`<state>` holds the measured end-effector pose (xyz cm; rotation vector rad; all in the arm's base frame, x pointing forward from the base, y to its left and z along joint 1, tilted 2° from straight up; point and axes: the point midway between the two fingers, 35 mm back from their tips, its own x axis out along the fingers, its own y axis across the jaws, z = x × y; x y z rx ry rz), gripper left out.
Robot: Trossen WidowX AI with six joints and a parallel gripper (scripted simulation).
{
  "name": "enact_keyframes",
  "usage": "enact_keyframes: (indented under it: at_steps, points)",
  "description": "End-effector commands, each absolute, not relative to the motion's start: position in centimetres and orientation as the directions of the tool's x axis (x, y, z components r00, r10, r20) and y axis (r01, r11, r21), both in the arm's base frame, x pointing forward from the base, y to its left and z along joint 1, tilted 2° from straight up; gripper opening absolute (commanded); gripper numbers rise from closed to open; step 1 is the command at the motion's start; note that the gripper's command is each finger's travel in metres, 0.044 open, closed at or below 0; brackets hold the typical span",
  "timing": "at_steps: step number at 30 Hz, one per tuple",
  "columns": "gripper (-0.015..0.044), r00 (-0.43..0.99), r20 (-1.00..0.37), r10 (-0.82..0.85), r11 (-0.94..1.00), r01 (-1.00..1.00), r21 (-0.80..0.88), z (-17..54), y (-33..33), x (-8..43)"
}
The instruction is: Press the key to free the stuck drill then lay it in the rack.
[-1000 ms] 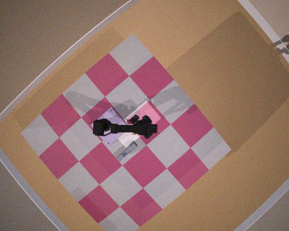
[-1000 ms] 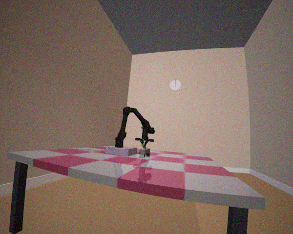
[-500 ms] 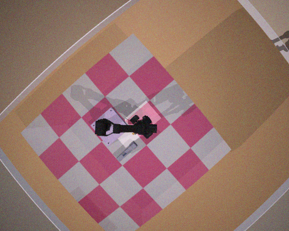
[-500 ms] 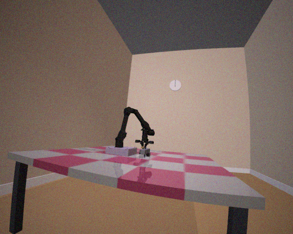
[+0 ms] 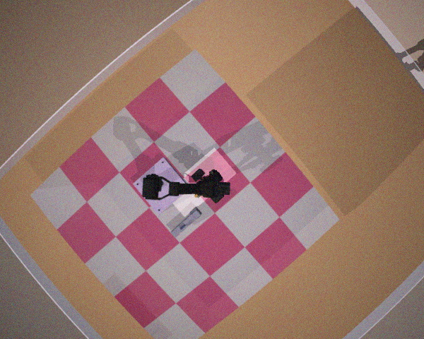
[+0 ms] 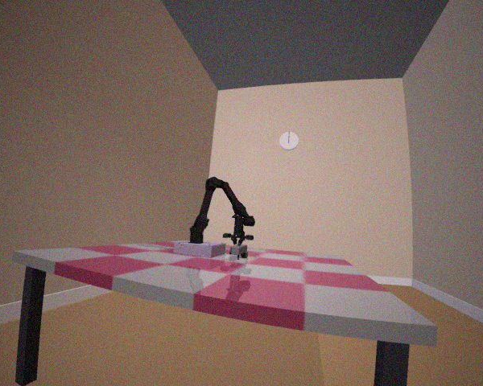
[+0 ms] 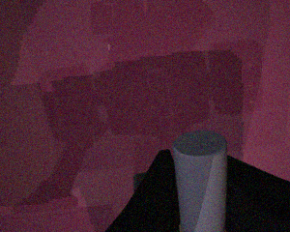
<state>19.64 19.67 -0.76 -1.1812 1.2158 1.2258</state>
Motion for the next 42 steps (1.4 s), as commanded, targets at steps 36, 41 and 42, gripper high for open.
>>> enact_keyframes:
  at_steps: [36, 41, 42]
  points:
    - [0.0, -0.026, -1.0, 0.012, 0.012, -1.0, 0.026, -2.4, 19.3, 19.3]
    - [0.0, -0.026, -1.0, 0.012, 0.012, -1.0, 0.026, -2.4, 19.3, 19.3]
    - [0.0, -0.026, -1.0, 0.012, 0.012, -1.0, 0.026, -2.4, 19.3, 19.4]
